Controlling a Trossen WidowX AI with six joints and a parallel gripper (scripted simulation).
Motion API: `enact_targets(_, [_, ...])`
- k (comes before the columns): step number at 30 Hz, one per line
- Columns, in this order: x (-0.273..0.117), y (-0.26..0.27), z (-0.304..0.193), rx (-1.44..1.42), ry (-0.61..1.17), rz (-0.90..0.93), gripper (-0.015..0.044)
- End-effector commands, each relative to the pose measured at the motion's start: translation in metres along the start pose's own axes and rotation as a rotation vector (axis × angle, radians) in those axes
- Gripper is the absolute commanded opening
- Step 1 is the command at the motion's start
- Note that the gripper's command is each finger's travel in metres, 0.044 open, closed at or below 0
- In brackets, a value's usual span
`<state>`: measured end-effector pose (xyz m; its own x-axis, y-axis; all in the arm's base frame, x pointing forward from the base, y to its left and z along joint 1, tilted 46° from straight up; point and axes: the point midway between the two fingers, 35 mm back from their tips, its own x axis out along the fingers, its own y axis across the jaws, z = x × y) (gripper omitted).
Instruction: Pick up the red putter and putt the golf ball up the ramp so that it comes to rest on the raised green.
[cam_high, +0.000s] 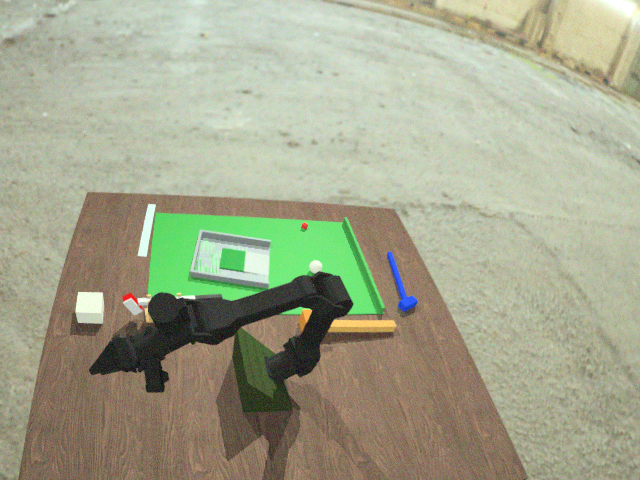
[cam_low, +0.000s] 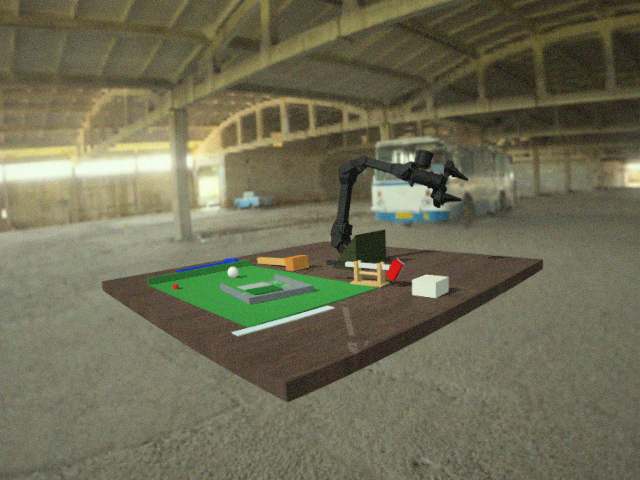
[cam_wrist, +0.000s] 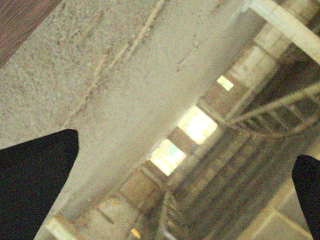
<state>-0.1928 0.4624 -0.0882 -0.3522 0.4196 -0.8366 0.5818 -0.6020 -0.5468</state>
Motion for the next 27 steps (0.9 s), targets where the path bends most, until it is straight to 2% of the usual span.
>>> enact_targets(1, [-0.020, 0.046, -0.055, 0.266, 0.086, 0.123, 0.0440])
enact_targets(10, [-0.072, 0.141, -0.125, 0.736, 0.219, 0.319, 0.0440])
enact_targets(15, [-0.117, 0.210, -0.153, 1.090, 0.355, 0.471, 0.0440])
enact_targets(21, [-0.179, 0.286, -0.162, 1.487, 0.527, 0.649, 0.0440])
enact_targets(27, [-0.249, 0.354, -0.149, 1.863, 0.715, 0.843, 0.0440])
